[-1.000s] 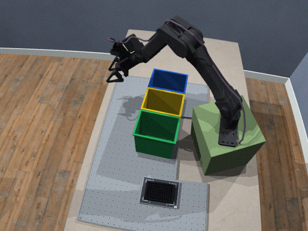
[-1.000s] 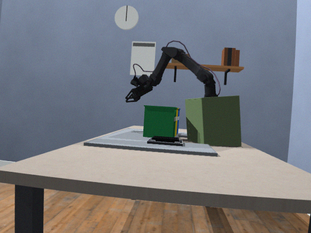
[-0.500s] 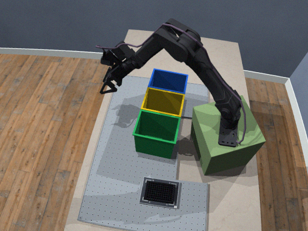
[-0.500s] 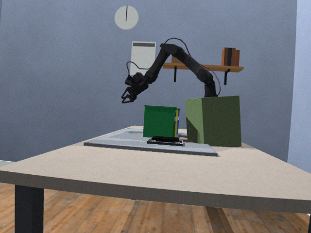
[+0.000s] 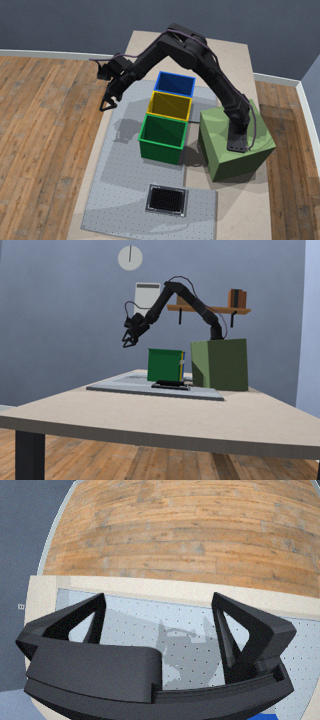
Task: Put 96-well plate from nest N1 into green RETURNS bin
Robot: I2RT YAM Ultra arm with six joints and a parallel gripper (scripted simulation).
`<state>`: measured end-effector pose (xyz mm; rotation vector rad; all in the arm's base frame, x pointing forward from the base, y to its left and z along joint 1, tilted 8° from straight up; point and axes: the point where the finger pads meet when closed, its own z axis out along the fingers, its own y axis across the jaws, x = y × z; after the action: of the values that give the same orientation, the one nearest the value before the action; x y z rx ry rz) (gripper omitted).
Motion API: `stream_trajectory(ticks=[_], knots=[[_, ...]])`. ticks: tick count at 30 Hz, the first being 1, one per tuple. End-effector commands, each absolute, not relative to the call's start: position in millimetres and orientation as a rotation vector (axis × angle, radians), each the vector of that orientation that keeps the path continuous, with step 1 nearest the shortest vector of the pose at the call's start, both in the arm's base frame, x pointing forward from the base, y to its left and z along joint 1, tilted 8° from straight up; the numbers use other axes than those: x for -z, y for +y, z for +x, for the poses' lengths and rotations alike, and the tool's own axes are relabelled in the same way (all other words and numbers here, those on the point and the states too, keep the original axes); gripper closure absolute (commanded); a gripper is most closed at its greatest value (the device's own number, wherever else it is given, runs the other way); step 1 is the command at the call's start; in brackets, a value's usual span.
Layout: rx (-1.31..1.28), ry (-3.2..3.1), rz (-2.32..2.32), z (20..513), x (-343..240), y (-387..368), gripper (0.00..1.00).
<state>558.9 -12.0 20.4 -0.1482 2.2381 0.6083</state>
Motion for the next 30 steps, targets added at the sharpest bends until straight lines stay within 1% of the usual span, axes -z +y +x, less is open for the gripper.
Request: stream_trajectory(ticks=[1, 5, 18, 30], knots=[[-0.594, 2.249, -0.112, 557, -31, -6, 0.0], [-0.634, 2.341, -0.088, 553, -29, 13, 0.0], [-0.654, 2.41, -0.075, 534, -27, 65, 0.0], [-0.666, 2.494, -0.06, 506, -24, 119, 0.0]])
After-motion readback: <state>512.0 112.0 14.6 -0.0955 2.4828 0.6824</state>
